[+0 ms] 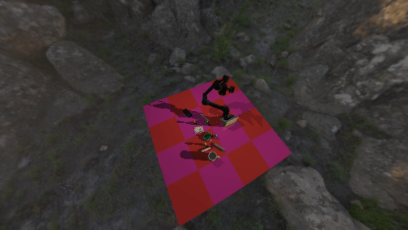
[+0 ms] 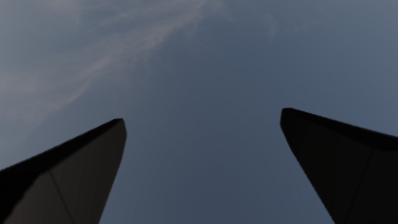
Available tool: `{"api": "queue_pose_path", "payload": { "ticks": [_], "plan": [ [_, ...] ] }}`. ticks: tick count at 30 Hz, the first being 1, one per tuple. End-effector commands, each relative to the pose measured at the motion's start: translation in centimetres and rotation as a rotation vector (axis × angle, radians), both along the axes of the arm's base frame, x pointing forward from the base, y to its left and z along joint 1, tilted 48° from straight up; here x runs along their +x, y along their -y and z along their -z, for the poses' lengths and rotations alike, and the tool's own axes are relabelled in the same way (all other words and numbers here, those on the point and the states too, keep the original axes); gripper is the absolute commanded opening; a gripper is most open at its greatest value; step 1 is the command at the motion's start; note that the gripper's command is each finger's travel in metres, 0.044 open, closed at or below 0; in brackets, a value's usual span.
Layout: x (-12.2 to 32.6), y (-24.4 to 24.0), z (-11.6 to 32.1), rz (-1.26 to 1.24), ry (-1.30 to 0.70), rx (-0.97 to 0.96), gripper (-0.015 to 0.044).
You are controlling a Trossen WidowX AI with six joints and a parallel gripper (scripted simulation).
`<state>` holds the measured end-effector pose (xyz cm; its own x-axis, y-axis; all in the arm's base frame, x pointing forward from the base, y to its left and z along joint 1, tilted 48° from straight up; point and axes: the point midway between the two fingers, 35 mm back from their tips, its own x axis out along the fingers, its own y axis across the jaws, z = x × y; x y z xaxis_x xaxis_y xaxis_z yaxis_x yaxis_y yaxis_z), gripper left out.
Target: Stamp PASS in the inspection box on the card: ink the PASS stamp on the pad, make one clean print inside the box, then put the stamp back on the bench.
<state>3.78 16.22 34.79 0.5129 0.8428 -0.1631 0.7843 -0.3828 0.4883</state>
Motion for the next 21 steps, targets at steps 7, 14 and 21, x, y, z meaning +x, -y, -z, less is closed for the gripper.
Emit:
{"api": "queue_pose_path", "payload": {
  "ticks": [7,14,21],
  "plan": [
    [1.9,-1.5,2.3,0.311,-0.284,0.114,0.0216],
    [5.6,-2.6,5.9,0.73,-0.638,0.355,0.0212],
    [10.7,-1.6,10.0,1.194,-0.856,0.722,0.0212]
  ]
}}
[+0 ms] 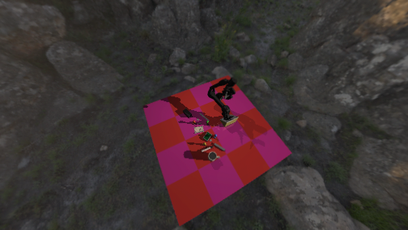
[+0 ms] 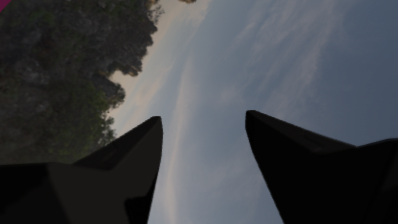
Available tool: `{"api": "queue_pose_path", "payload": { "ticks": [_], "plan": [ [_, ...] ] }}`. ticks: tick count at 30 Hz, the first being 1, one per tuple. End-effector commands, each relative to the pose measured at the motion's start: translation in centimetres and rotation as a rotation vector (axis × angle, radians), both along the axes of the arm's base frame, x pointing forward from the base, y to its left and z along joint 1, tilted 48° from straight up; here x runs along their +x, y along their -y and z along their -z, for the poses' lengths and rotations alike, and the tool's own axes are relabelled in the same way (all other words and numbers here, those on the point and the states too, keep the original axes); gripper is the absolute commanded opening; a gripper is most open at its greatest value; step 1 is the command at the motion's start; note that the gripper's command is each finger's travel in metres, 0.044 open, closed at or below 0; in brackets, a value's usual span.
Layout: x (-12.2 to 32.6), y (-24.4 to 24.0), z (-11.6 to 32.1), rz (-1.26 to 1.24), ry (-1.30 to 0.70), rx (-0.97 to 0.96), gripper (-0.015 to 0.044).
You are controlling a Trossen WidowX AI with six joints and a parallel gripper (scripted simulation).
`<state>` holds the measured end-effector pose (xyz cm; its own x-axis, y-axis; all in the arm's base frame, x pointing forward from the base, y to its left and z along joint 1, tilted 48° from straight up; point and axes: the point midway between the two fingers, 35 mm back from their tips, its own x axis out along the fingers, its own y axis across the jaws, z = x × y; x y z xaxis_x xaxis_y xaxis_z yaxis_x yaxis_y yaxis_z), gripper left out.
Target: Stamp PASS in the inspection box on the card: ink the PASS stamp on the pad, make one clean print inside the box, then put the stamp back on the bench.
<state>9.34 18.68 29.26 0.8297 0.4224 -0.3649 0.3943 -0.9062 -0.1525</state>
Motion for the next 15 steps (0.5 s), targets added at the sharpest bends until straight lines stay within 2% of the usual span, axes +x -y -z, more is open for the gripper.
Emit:
{"api": "queue_pose_path", "payload": {
  "ticks": [1,15],
  "plan": [
    [5.5,1.0,4.8,0.571,-0.247,0.31,0.0212],
    [11.2,6.2,10.1,1.279,-0.286,0.739,0.0212]
  ]
}}
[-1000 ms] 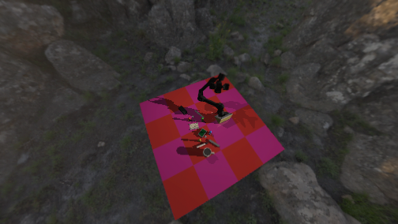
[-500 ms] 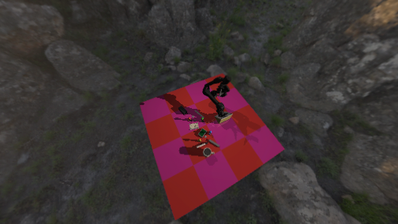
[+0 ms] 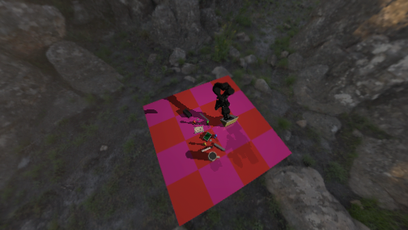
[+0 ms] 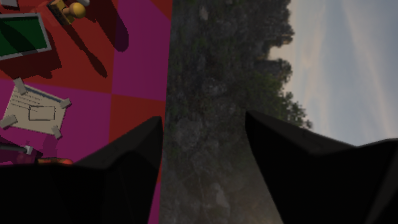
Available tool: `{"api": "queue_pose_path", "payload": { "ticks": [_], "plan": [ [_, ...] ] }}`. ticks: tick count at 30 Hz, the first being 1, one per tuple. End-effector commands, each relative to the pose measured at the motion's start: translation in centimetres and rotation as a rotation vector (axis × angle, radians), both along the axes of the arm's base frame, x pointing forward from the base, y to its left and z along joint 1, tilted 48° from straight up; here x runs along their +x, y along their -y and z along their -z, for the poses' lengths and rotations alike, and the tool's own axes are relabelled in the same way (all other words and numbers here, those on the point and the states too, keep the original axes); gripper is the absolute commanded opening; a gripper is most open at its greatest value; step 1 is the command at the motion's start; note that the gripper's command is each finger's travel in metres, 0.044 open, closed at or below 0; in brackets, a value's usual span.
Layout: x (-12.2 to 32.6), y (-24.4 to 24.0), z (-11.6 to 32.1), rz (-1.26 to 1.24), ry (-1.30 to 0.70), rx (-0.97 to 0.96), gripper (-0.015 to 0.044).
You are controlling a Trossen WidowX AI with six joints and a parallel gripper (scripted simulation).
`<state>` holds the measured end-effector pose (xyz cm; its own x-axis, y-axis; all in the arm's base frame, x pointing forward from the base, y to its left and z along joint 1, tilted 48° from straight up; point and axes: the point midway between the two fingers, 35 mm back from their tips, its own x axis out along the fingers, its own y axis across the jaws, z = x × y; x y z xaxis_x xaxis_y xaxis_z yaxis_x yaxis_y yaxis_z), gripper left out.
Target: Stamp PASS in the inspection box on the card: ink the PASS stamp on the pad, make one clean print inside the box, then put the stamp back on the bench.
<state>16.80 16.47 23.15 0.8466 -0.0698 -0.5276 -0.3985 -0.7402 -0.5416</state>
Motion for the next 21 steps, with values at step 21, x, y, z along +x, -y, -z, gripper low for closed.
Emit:
{"api": "queue_pose_path", "payload": {
  "ticks": [21],
  "plan": [
    [6.3,17.6,12.1,1.856,0.386,0.676,0.0212]
  ]
}}
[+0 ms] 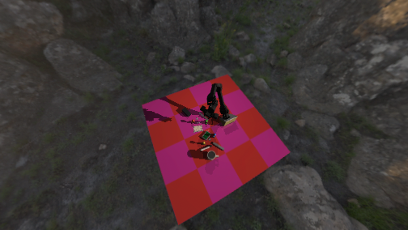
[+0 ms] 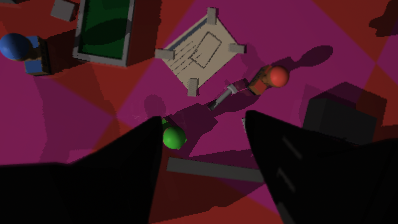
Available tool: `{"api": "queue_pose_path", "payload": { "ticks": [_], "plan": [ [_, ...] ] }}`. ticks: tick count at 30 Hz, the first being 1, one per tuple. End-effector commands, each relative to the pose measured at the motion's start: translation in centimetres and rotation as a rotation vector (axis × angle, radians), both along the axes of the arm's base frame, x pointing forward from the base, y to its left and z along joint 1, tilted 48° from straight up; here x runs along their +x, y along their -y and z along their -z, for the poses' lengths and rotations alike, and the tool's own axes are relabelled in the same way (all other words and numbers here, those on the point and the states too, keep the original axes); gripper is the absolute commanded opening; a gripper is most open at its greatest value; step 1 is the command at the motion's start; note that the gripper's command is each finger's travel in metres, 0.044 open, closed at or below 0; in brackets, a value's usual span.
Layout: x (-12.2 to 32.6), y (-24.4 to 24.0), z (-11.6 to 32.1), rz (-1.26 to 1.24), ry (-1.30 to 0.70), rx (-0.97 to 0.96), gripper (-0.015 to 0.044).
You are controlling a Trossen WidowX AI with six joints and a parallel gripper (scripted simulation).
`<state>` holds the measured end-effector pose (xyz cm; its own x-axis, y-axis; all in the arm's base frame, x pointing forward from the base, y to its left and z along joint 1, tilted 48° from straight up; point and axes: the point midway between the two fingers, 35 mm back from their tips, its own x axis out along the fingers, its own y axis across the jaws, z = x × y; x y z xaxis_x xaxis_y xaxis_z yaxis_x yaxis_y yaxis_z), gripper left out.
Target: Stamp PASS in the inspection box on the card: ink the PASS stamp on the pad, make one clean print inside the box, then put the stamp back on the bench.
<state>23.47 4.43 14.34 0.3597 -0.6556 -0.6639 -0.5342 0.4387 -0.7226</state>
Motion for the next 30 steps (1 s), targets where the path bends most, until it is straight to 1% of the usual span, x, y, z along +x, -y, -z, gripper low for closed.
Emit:
{"api": "queue_pose_path", "payload": {
  "ticks": [1,3,5,18,30],
  "plan": [
    [-0.4,6.2,3.7,0.638,0.154,0.065,0.0212],
    [-0.7,7.4,4.5,0.77,0.194,0.062,0.0212],
    [-1.1,7.5,4.7,0.79,0.2,0.062,0.0212],
    [-1.3,7.4,4.9,0.79,0.2,0.062,0.0212],
    [-1.3,8.6,6.2,0.79,0.199,0.066,0.0212]
  ]
}}
